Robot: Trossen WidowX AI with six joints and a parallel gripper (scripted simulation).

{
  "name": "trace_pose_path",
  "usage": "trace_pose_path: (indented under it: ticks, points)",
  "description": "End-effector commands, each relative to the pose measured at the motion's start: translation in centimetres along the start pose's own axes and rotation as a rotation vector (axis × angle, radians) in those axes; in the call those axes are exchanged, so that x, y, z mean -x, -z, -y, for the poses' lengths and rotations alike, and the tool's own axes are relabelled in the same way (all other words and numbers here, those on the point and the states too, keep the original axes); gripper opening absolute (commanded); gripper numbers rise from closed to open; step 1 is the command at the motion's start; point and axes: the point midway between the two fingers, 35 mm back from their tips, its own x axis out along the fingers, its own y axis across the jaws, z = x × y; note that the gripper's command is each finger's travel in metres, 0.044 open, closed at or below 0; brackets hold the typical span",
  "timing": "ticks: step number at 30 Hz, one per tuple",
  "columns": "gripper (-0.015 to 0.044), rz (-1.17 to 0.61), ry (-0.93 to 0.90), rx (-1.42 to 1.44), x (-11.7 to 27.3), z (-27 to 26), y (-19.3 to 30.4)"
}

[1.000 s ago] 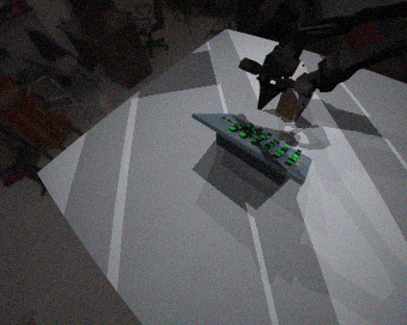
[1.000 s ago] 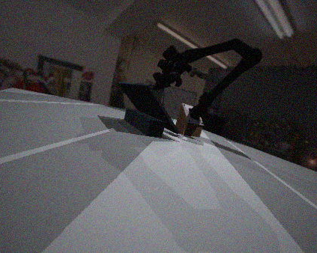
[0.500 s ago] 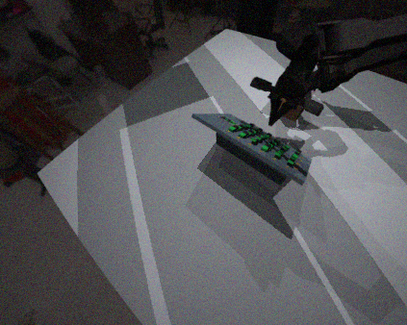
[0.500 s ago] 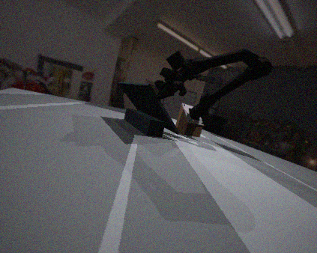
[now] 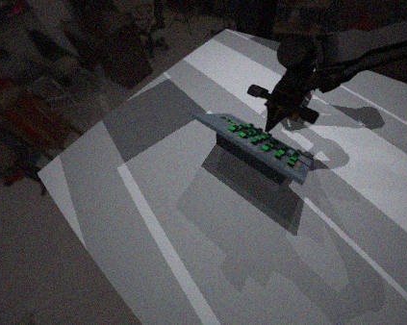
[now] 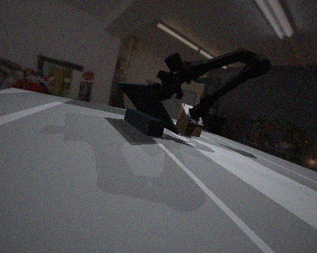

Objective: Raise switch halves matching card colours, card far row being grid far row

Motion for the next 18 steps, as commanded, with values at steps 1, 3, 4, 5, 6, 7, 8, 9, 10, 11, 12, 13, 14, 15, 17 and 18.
trace_pose_path:
  ticks: [1, 3, 4, 5, 6, 7, 8, 9, 10, 11, 12, 13, 14, 15, 17, 18]
  points:
    - [0.0, -0.005, 0.004, -0.008, -0.54, 0.11, 0.28]
    - [0.0, -0.005, 0.004, -0.008, -0.84, 0.11, 0.27]
    - [0.0, -0.005, 0.004, -0.008, -0.99, 0.1, 0.27]
    - [0.0, -0.005, 0.004, -0.008, -1.1, 0.1, 0.27]
    - [0.0, -0.005, 0.004, -0.008, -1.18, 0.1, 0.27]
    - [0.0, -0.005, 0.004, -0.008, -1.2, 0.1, 0.27]
    - [0.0, -0.005, 0.004, -0.008, -1.2, 0.1, 0.27]
    - [0.0, -0.005, 0.004, -0.008, -1.2, 0.1, 0.27]
    - [0.0, -0.005, 0.004, -0.008, -1.2, 0.1, 0.27]
    - [0.0, -0.005, 0.004, -0.008, -1.2, 0.1, 0.27]
    - [0.0, -0.005, 0.004, -0.008, -1.2, 0.1, 0.27]
    - [0.0, -0.005, 0.004, -0.008, -1.2, 0.1, 0.27]
    - [0.0, -0.005, 0.004, -0.008, -1.2, 0.1, 0.27]
    - [0.0, -0.005, 0.004, -0.008, -1.2, 0.1, 0.27]
    - [0.0, -0.005, 0.004, -0.008, -1.2, 0.1, 0.27]
    - [0.0, -0.005, 0.004, -0.008, -1.2, 0.1, 0.27]
